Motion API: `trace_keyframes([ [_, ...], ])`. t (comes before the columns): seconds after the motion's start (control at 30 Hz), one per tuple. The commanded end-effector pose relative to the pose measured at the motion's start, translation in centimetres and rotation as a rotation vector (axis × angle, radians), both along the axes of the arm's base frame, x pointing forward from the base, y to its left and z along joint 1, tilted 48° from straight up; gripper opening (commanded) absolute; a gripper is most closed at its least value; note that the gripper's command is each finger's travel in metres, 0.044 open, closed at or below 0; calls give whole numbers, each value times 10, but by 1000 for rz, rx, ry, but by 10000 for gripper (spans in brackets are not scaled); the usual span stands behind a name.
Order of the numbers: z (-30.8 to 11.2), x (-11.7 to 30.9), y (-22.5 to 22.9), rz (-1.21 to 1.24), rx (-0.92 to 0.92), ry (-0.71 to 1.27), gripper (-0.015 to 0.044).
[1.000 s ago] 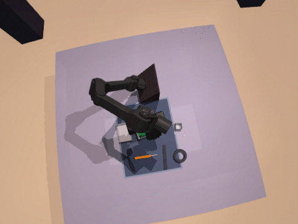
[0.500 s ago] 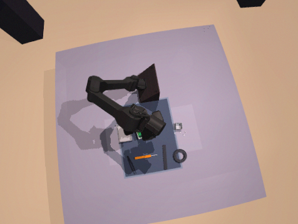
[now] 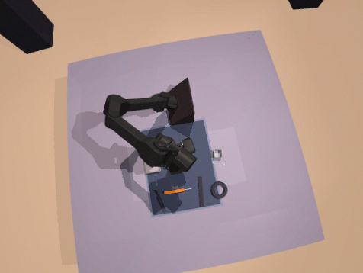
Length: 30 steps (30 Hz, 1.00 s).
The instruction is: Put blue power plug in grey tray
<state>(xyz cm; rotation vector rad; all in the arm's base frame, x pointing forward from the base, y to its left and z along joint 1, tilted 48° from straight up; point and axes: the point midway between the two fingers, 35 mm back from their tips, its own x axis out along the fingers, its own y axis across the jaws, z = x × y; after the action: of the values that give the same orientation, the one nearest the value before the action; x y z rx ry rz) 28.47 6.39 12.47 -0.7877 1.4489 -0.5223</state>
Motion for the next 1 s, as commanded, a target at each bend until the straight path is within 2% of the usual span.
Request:
trace_keyframes([
  [0.0,0,-2,-14,-26,2,30,0],
  [0.97,59,-7,-86,-43,13,48,0],
])
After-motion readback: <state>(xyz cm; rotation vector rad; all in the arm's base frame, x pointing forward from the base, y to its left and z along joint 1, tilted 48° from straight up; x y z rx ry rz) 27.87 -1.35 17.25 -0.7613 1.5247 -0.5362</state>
